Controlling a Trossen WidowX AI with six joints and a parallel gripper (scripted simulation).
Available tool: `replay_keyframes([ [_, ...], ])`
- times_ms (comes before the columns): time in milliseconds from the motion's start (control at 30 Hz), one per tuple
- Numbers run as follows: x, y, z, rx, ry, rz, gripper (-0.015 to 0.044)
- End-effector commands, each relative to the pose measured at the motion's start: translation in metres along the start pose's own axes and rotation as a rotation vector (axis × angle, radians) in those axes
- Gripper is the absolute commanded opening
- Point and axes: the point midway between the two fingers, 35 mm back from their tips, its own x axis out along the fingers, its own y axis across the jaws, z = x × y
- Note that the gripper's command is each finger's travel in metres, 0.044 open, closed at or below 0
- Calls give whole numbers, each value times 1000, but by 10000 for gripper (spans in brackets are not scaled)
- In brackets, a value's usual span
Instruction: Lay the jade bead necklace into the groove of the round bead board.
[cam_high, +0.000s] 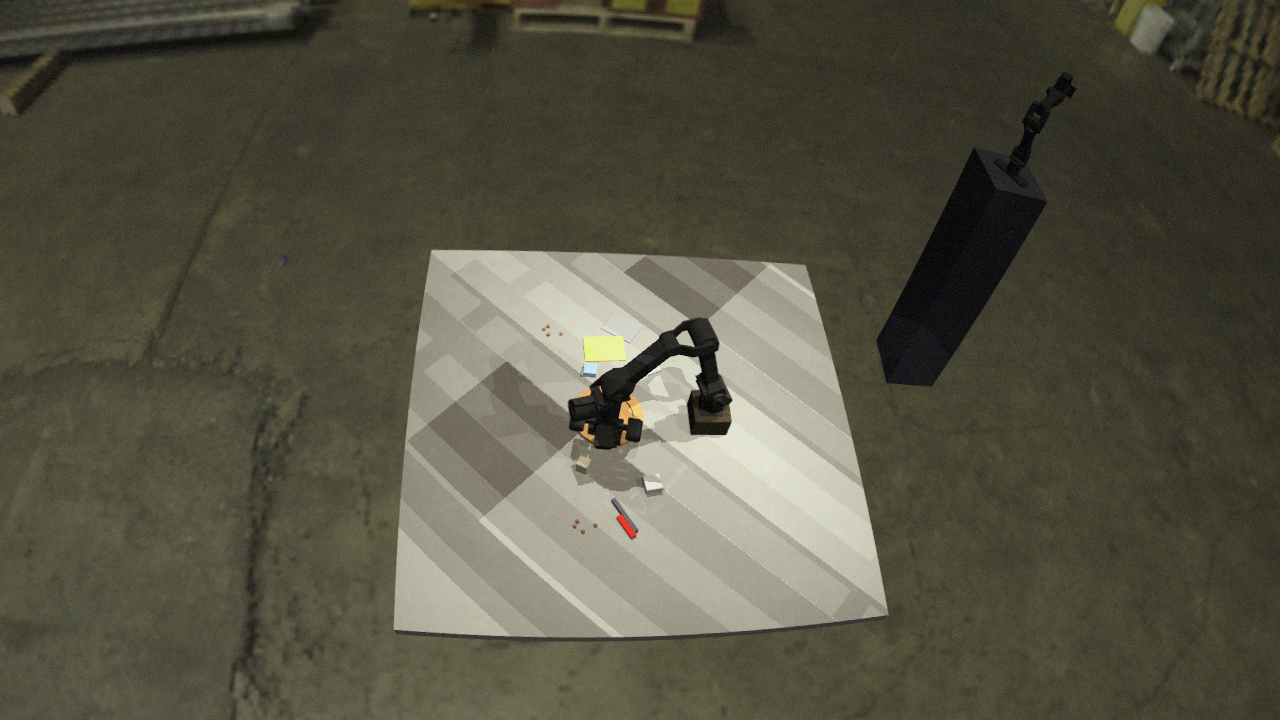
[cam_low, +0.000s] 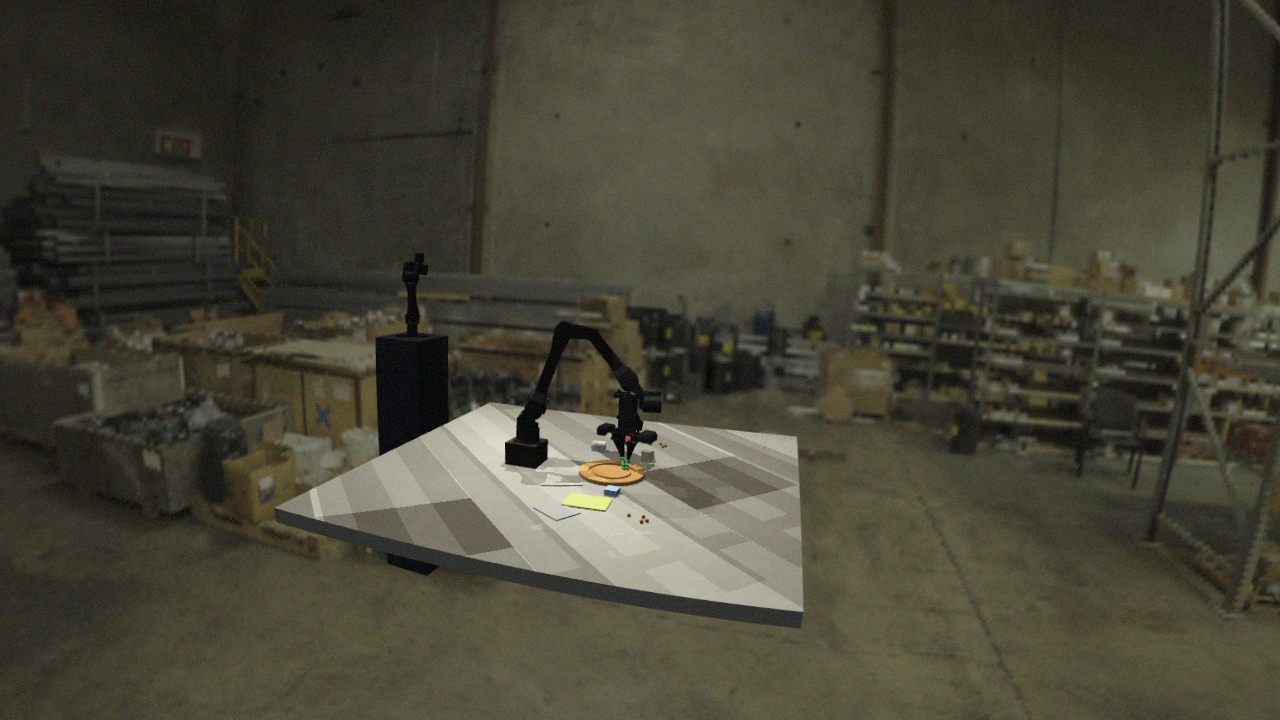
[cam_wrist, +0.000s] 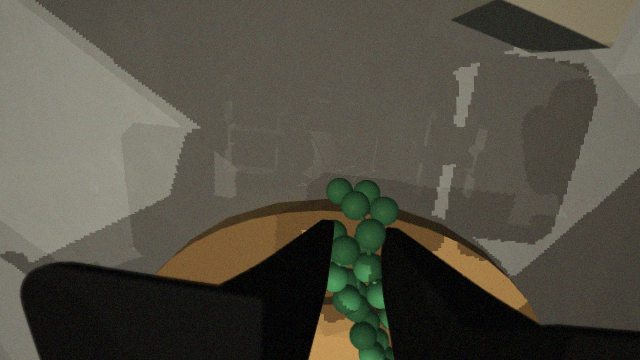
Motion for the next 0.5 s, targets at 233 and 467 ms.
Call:
replay_keyframes([
  [233,-17,1,-1,-1,4,2,0],
  [467,-25,1,-3,-1,6,2,0],
])
